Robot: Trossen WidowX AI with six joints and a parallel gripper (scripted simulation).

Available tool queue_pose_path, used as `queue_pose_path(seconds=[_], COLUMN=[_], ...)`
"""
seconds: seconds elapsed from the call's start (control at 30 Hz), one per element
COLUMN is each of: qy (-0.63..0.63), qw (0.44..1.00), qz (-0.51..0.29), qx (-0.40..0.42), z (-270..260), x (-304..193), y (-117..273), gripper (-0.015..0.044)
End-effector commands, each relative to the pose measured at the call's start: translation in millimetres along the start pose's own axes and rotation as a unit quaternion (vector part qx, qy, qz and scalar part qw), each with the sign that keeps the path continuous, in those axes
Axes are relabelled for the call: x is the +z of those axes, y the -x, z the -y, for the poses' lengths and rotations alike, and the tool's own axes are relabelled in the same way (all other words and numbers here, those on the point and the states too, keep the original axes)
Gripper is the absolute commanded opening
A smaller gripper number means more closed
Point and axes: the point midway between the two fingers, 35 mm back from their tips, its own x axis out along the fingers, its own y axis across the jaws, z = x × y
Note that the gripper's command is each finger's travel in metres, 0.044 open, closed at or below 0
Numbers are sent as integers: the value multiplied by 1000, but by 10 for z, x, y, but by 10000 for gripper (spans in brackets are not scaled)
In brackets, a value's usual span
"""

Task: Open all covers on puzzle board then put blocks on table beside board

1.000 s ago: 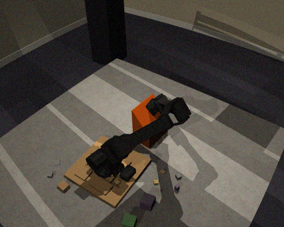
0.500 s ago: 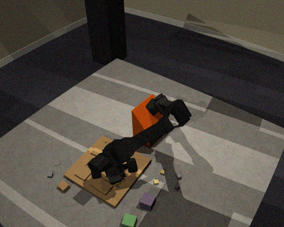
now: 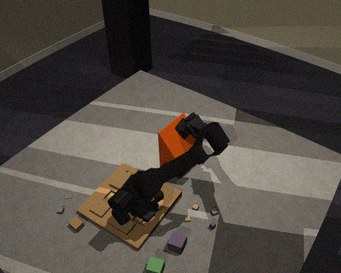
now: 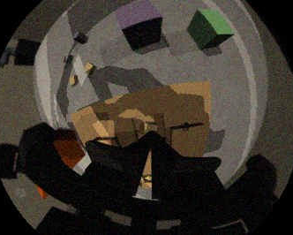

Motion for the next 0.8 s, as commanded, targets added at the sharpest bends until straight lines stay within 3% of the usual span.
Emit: queue_pose_path(seconds=[0.0,0.77], qy=[4,4], qw=[1000,1000], qz=[1,1], qx=[5,5], z=[-26,-37], x=[-23,-21], y=[-51,-154], gripper=[0,0])
